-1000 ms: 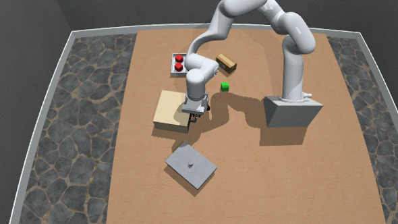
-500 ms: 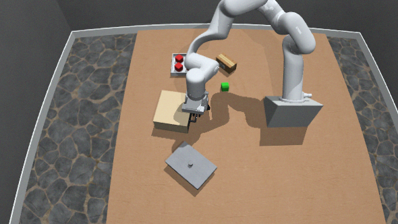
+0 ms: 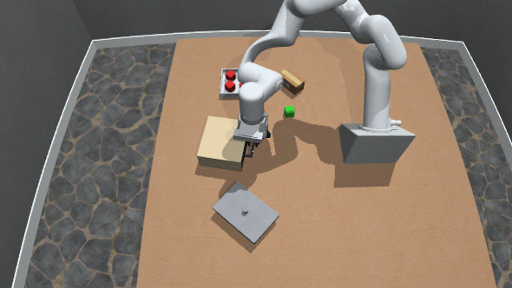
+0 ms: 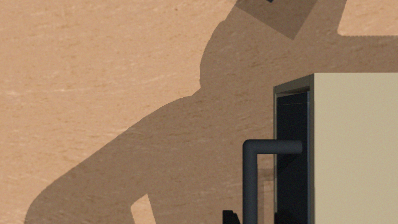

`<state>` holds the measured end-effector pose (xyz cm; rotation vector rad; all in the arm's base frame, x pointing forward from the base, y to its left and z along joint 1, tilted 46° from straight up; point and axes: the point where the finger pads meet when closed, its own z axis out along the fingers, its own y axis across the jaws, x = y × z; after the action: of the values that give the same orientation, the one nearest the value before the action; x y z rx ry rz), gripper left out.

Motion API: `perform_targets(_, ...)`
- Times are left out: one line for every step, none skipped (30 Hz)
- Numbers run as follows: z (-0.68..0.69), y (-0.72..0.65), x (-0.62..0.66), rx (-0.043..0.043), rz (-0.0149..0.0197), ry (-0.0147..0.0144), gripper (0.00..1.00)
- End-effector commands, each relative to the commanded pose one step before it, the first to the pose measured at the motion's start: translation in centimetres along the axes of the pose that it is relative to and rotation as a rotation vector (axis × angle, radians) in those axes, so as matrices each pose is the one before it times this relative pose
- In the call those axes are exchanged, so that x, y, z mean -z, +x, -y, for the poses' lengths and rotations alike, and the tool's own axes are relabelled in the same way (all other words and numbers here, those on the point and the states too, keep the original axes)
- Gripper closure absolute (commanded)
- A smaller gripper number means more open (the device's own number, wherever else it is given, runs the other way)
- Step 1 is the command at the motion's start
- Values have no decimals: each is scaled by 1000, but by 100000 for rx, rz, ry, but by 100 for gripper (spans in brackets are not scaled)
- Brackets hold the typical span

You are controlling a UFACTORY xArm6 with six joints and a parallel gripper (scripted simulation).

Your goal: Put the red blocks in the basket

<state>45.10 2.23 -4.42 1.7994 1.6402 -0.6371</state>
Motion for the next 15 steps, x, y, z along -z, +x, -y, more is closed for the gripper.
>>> perform_targets(-116, 17, 1882, -112, -154, -284, 76)
perform_targets(0, 0, 372, 0, 0, 0, 76)
perform_targets(0, 0, 0, 0, 0, 0, 76)
perform_targets(0, 0, 0, 0, 0, 0, 76)
perform_targets(1, 0, 379, 1, -1, 1, 76)
perform_targets(0, 0, 385, 0, 1, 0, 76)
perform_targets(0, 0, 389, 0, 1, 0, 76)
perform_targets(0, 0, 391, 0, 0, 0, 76)
perform_targets(0, 0, 392, 0, 0, 0, 76)
perform_targets(1, 0, 390, 1, -1, 1, 76)
perform_targets(0, 0, 389, -1, 1, -1, 76)
perform_targets(0, 0, 384, 0, 1, 0, 76)
perform_targets(0, 0, 378, 0, 0, 0, 76)
perform_targets(0, 0, 368, 1, -1, 1, 76)
perform_targets(0, 0, 354, 0, 0, 0, 76)
